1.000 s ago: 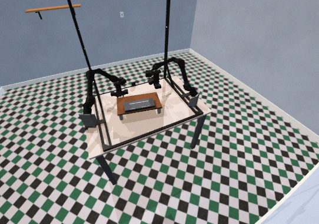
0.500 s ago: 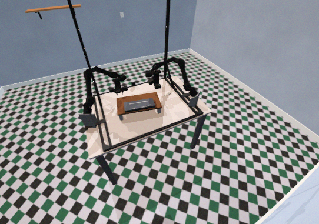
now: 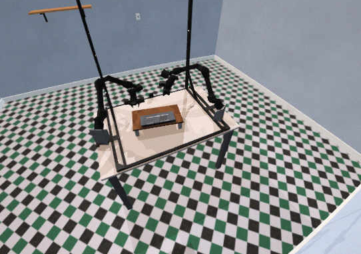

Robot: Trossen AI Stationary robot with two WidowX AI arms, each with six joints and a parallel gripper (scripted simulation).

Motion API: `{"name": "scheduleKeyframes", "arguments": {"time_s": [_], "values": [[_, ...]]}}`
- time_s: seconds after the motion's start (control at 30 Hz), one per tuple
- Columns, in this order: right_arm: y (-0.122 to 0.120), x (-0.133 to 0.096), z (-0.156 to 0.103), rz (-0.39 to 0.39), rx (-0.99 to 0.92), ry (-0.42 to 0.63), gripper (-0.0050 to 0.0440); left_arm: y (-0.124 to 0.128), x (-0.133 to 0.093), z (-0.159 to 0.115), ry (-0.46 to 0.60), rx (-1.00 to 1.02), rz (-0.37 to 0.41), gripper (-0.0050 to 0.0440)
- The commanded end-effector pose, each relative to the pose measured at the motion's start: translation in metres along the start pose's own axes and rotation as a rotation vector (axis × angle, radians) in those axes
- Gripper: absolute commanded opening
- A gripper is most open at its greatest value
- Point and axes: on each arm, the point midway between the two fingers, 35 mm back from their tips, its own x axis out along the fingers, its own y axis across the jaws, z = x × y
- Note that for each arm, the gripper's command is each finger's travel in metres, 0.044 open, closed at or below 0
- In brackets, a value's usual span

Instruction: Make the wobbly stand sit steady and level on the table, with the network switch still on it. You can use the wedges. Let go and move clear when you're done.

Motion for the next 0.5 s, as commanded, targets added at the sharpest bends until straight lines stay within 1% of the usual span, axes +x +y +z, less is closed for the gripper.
{"name": "scheduleKeyframes", "arguments": {"time_s": [0.0,0.13,0.17,0.3,0.47], "values": [[0.0,0.001,0.0,0.0,0.001,-0.001,0.0241,-0.001,-0.003,0.037,-0.127,0.073,0.019,0.0],[0.0,0.001,0.0,0.0,0.001,-0.001,0.0241,-0.001,-0.003,0.037,-0.127,0.073,0.019,0.0],[0.0,0.0,0.0,0.0,0.0,0.0,0.0241,-0.004,-0.01,0.036,-0.138,0.072,0.015,0.0],[0.0,0.0,0.0,0.0,0.0,0.0,0.0241,-0.012,-0.03,0.088,-0.342,0.169,0.045,0.0],[0.0,0.0,0.0,0.0,0.0,0.0,0.0241,-0.027,-0.067,0.146,-0.604,0.276,0.082,0.0]]}}
